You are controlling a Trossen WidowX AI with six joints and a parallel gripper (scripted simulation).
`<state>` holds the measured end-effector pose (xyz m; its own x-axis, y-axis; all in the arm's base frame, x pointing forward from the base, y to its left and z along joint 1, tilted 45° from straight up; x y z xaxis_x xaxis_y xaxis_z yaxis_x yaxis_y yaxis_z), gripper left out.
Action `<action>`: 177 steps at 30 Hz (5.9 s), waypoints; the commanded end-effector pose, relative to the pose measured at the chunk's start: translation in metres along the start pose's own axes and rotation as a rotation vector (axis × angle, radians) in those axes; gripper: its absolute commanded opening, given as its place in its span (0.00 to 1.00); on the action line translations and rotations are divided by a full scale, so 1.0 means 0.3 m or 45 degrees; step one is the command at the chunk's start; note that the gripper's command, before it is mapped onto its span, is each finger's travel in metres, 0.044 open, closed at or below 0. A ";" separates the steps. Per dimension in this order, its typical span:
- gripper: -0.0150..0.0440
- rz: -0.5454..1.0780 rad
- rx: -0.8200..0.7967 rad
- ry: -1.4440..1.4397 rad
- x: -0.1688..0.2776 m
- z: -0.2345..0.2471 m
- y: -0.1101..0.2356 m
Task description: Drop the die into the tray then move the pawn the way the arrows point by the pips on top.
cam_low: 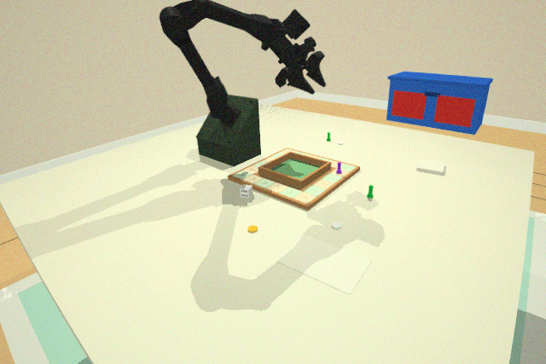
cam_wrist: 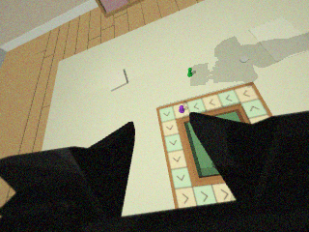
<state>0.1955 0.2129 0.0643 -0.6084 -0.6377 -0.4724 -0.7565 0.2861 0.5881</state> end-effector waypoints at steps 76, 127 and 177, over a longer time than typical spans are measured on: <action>0.25 1.005 -0.134 0.539 0.478 -0.920 -0.384; 0.25 0.890 -0.597 1.577 0.177 -0.509 -0.313; 0.25 -0.161 -1.298 1.545 0.314 -0.476 -0.398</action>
<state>0.2628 0.0171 0.0407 0.3525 -0.9353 -0.0307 0.0021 -0.0320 0.9995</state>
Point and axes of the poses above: the point midway between the two fingers, 35 mm back from their tips, its own y axis back along the fingers, its own z axis across the jaws, x = y × z, the point moved 6 cm from there along y, back along the fingers, and after that the axes turned 13 degrees about y, right-handed, at the moved point
